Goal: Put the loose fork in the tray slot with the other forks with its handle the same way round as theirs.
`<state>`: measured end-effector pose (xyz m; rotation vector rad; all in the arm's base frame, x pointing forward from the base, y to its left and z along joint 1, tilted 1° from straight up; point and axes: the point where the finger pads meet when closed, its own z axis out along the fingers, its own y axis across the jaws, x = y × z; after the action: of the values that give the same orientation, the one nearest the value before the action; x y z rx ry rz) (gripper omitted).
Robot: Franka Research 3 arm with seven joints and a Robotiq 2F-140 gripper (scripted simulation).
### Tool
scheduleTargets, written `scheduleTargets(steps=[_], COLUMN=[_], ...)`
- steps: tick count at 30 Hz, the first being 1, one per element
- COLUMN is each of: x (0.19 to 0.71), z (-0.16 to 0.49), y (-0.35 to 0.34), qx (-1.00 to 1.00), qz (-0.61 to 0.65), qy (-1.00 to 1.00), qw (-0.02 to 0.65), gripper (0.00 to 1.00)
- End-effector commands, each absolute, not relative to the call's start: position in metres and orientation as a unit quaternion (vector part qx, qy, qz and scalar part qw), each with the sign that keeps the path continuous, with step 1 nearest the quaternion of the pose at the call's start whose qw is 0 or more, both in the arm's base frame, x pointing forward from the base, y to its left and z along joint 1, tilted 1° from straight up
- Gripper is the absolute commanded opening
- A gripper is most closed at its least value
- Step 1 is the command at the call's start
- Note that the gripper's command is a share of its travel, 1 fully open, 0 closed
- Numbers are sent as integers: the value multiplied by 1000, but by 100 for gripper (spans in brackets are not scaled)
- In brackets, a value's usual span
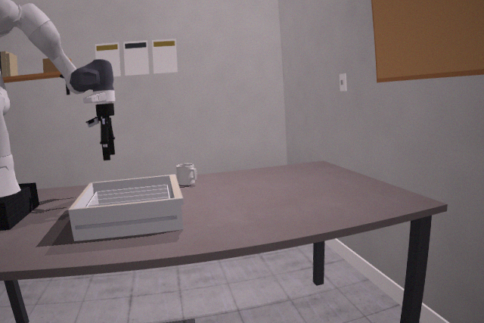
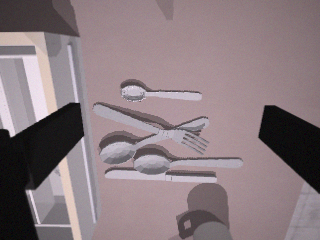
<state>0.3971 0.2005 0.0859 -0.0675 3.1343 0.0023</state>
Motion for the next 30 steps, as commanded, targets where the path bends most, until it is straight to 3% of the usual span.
scheduleTargets(steps=[1, 23, 30], x=[399, 399, 409], z=[86, 86, 88], y=[201, 201, 199], qx=[-16, -17, -122], qz=[1, 1, 1], qy=[1000, 1000, 993], qw=[5, 5, 5], gripper=[100, 100, 100])
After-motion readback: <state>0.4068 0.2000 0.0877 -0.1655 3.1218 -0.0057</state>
